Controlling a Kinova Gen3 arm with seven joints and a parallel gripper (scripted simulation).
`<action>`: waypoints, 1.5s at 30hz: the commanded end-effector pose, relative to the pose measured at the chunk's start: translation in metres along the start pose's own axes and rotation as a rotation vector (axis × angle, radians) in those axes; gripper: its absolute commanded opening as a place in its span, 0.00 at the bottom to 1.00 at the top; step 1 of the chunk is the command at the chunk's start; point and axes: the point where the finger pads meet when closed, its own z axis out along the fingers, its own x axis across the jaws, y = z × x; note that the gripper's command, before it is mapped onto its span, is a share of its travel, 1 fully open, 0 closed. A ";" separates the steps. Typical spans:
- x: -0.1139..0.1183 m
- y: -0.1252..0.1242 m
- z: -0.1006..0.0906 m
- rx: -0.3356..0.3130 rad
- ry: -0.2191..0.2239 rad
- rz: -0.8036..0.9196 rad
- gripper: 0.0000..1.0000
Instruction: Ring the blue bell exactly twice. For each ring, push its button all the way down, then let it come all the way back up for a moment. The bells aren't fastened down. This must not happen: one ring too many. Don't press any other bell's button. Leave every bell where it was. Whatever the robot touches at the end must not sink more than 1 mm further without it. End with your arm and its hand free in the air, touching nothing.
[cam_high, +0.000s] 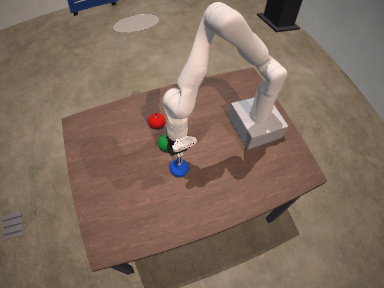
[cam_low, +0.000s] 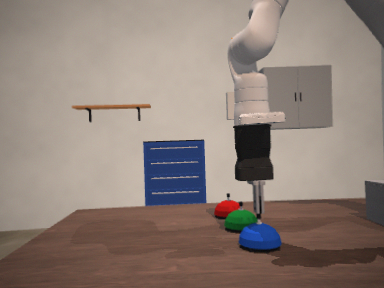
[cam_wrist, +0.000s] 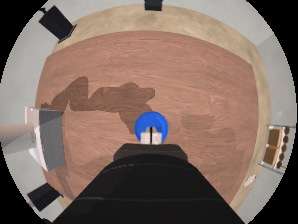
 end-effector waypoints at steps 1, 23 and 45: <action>0.001 0.000 -0.001 0.000 0.002 0.000 0.17; 0.001 0.000 -0.001 0.000 0.002 0.000 0.17; 0.002 0.000 -0.007 0.000 0.002 0.000 0.17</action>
